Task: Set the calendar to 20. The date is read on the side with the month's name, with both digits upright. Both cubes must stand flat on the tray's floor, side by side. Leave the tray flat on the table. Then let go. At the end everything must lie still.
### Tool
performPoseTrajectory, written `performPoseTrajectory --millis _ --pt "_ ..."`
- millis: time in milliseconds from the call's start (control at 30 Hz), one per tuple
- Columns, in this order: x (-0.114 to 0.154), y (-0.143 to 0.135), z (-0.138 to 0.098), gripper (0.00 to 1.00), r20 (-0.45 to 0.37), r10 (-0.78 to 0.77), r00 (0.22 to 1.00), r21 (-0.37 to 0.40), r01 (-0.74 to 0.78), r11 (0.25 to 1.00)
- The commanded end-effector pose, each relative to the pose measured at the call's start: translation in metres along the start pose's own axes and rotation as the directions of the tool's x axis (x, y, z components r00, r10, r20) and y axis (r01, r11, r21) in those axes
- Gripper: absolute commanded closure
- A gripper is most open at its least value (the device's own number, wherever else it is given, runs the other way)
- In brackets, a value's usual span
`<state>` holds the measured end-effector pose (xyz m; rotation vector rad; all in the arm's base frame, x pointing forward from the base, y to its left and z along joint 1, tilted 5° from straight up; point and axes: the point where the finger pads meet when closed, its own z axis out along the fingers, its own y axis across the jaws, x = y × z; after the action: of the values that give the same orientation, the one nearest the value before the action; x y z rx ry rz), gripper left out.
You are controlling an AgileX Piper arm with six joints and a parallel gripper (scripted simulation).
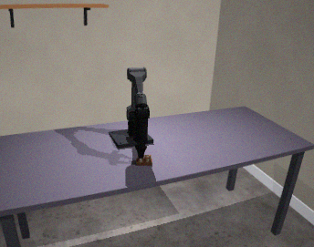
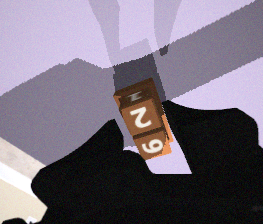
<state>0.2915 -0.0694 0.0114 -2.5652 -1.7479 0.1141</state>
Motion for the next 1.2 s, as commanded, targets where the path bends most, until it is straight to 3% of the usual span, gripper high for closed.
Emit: performPoseTrajectory --millis 0,500,1167 --pt "0.0 -0.001 0.004 0.39 0.001 0.001 1.0 0.004 -0.001 1.0" --pt "0.0 0.0 0.024 0.39 0.001 0.002 1.0 0.003 -0.002 1.0" --pt "0.0 0.0 0.025 0.39 0.001 0.002 1.0 0.002 -0.002 1.0"
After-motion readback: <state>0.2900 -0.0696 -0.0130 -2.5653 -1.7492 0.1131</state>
